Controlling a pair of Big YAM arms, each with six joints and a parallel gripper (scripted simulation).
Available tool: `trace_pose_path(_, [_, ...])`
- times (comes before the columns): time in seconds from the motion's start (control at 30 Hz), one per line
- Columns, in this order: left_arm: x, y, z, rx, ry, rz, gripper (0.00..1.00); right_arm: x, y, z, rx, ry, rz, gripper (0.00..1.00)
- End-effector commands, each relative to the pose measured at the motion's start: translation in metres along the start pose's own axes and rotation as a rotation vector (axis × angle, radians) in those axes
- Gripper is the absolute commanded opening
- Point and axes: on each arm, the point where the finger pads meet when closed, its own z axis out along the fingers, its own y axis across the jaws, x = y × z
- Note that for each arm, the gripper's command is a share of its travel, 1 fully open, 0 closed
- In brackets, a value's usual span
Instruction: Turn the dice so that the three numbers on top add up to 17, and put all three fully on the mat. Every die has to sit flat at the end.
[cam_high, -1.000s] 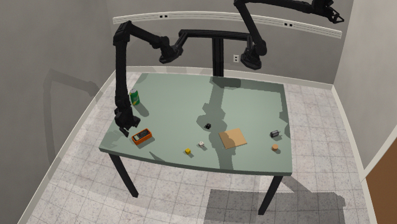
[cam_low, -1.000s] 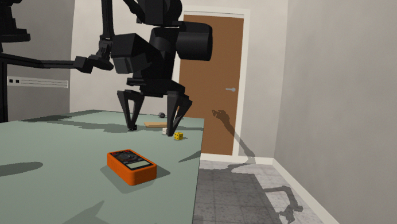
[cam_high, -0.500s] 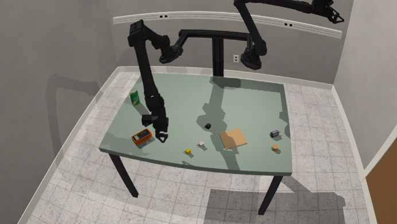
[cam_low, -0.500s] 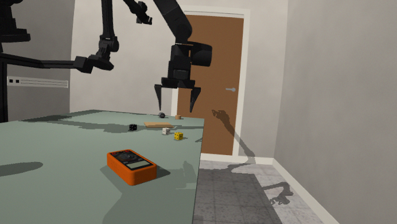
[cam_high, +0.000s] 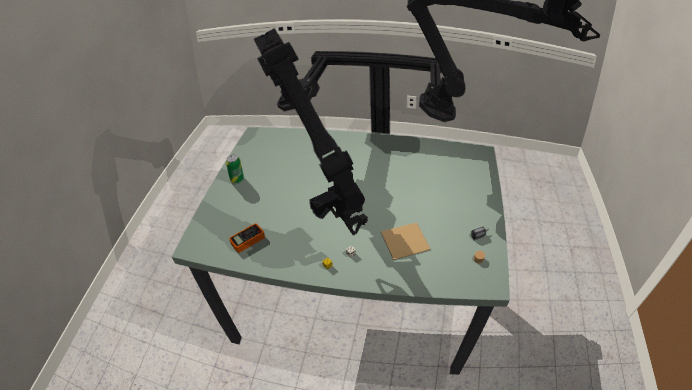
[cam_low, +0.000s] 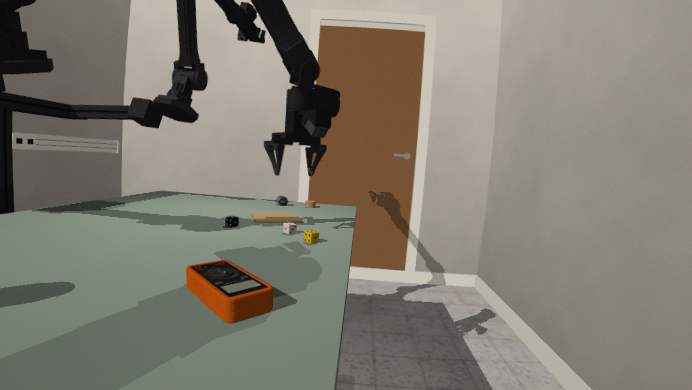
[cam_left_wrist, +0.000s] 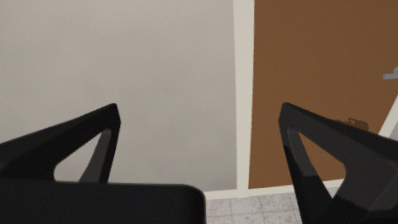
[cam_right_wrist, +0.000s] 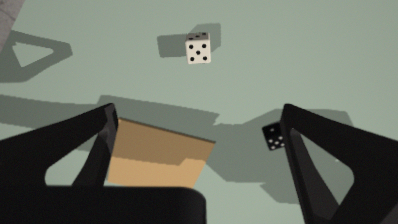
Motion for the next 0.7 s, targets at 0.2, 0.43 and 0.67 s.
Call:
trace_pose_path(0.2, [-0.025,0.004,-0.011,-0.01,-0.059,-0.006,1.0,-0.008,0.022,-0.017,-0.03,-0.007,-0.052,1.0])
trace_pose_path(0.43, [-0.025,0.004,-0.011,-0.01,-0.059,-0.006,1.0,0.012,0.021,-0.019,-0.026,-0.007,-0.087,1.0])
trace_pose_path(0.67, [-0.025,0.004,-0.011,-0.01,-0.059,-0.006,1.0,0.004,0.018,-0.01,-0.017,-0.004,-0.071,1.0])
